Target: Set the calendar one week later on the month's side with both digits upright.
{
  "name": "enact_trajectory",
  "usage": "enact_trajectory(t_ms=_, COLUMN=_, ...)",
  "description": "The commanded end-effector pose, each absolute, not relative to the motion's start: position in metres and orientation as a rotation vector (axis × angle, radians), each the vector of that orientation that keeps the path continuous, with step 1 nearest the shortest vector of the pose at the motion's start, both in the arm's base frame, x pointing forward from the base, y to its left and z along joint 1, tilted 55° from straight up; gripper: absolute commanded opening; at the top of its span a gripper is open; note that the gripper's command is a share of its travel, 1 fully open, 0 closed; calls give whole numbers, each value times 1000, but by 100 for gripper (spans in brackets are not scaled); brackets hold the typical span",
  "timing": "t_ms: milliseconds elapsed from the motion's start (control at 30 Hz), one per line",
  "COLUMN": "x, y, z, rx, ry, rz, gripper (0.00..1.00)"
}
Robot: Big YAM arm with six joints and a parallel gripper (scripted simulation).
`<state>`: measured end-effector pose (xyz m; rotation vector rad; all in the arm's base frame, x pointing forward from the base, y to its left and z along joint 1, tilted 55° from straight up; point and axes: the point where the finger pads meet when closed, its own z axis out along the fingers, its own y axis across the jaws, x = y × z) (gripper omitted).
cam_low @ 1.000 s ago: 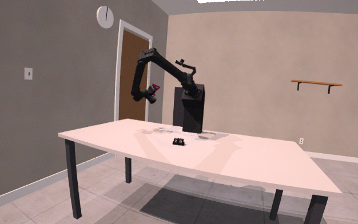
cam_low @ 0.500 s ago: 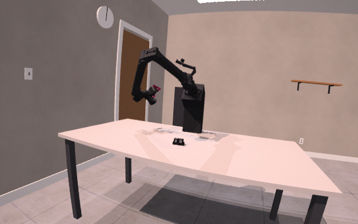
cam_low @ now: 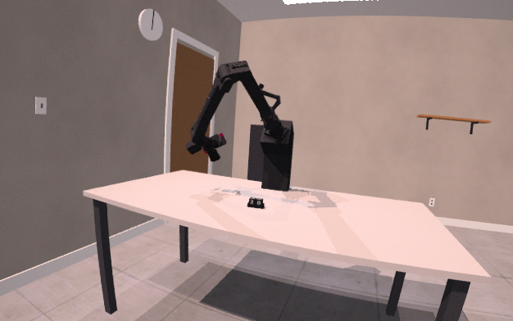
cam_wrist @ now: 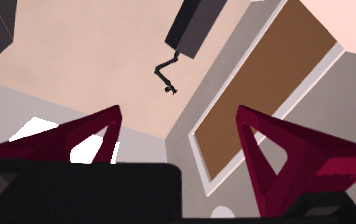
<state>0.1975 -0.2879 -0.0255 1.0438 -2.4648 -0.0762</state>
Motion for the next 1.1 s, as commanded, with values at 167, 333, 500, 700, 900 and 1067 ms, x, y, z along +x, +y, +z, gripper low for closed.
enact_trajectory(t_ms=167, x=254, y=-248, z=8, rx=884, ry=-2693, rz=274, gripper=100)
enact_trajectory(t_ms=333, x=285, y=-213, z=26, rx=840, ry=-2859, rz=418, gripper=100)
enact_trajectory(t_ms=500, x=310, y=-174, z=45, rx=803, ry=-3036, rz=520, gripper=100)
enact_trajectory(t_ms=700, x=331, y=-128, z=67, rx=770, ry=-3248, rz=572, gripper=100)
enact_trajectory(t_ms=900, x=343, y=-85, z=86, rx=746, ry=-3441, rz=559, gripper=100)
enact_trajectory(t_ms=1067, x=348, y=-29, z=110, rx=732, ry=-3685, rz=422, gripper=100)
